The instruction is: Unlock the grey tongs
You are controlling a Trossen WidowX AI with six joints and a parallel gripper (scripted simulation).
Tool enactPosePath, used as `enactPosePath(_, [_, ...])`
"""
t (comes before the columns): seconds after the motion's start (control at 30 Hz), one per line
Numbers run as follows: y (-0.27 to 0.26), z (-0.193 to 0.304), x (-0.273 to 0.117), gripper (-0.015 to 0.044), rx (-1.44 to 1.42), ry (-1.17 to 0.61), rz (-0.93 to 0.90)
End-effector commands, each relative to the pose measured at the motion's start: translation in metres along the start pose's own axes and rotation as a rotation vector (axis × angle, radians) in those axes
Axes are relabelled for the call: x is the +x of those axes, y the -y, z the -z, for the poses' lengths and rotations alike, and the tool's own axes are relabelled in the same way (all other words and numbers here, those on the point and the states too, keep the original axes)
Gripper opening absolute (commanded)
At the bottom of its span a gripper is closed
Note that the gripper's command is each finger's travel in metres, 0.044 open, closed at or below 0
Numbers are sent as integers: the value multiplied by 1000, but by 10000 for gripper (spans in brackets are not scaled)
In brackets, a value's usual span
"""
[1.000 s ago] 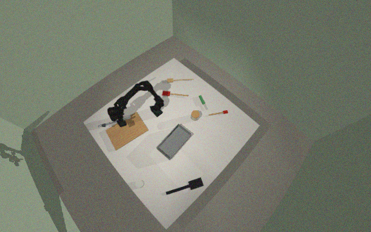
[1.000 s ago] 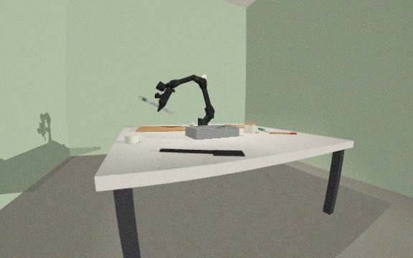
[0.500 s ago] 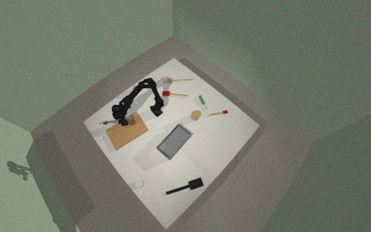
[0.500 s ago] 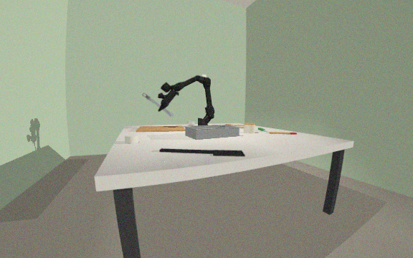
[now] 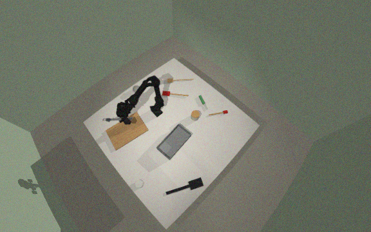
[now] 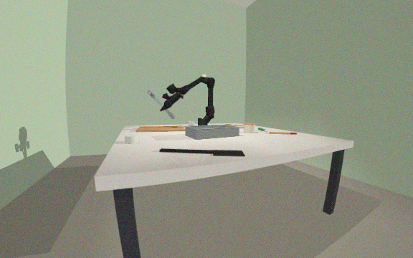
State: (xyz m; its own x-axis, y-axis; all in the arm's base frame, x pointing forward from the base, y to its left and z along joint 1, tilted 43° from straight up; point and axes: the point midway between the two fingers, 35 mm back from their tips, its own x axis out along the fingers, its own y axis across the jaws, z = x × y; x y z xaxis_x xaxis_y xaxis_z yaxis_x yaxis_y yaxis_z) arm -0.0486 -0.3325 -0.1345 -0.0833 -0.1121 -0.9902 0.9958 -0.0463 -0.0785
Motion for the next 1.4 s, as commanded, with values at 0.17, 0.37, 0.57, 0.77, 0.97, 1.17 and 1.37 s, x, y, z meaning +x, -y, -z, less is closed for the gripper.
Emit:
enactPosePath(0.17, [0,4,-13,-150,-4,114,2])
enactPosePath(0.37, [0,4,-13,-150,-4,115,2])
enactPosePath(0.57, [0,4,-13,-150,-4,115,2])
enactPosePath(0.77, [0,4,-13,-150,-4,115,2])
enactPosePath(0.97, [0,4,-13,-150,-4,115,2])
enactPosePath(1.17, [0,4,-13,-150,-4,115,2])
enactPosePath(1.37, [0,4,-13,-150,-4,115,2])
